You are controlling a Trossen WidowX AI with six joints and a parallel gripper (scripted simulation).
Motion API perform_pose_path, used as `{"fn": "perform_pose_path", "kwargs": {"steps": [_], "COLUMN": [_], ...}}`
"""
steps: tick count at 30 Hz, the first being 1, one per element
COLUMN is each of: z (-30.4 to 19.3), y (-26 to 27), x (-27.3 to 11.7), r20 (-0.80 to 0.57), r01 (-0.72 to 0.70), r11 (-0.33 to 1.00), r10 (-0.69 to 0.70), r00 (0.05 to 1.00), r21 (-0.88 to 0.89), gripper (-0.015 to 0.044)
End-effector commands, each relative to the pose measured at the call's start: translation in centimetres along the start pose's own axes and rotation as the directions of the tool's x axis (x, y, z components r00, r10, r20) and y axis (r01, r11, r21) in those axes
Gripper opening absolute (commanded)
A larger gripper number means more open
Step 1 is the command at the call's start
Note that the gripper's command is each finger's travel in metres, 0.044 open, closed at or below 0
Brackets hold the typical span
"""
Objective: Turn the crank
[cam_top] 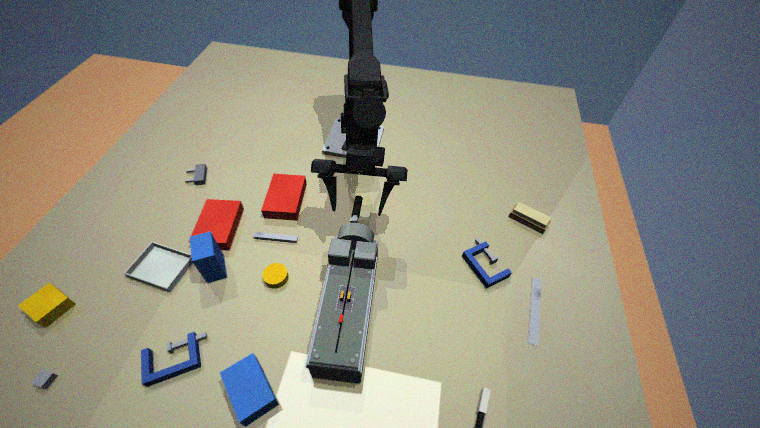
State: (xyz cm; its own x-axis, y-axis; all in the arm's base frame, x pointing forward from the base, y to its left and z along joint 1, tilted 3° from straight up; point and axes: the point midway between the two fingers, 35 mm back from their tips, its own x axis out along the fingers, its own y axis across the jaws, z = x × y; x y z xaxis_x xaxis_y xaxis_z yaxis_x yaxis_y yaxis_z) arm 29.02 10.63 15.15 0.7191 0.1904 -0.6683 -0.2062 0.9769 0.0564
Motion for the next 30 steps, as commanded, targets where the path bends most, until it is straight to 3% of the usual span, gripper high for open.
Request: {"fn": "perform_pose_path", "kwargs": {"steps": [1,14,30], "z": [-0.9,-2.2,-2.2], "y": [-0.1,-0.2,-0.2], "x": [0.7,1.8,1.8], "r20": [-0.015,-0.015,-0.015], "r01": [0.008,0.008,0.008], "r11": [1.0,1.0,1.0], "r10": [-0.008,-0.008,-0.008], "r00": [1.0,1.0,1.0], "r21": [0.003,0.003,0.003], "gripper": [0.044,0.044,0.002]}}
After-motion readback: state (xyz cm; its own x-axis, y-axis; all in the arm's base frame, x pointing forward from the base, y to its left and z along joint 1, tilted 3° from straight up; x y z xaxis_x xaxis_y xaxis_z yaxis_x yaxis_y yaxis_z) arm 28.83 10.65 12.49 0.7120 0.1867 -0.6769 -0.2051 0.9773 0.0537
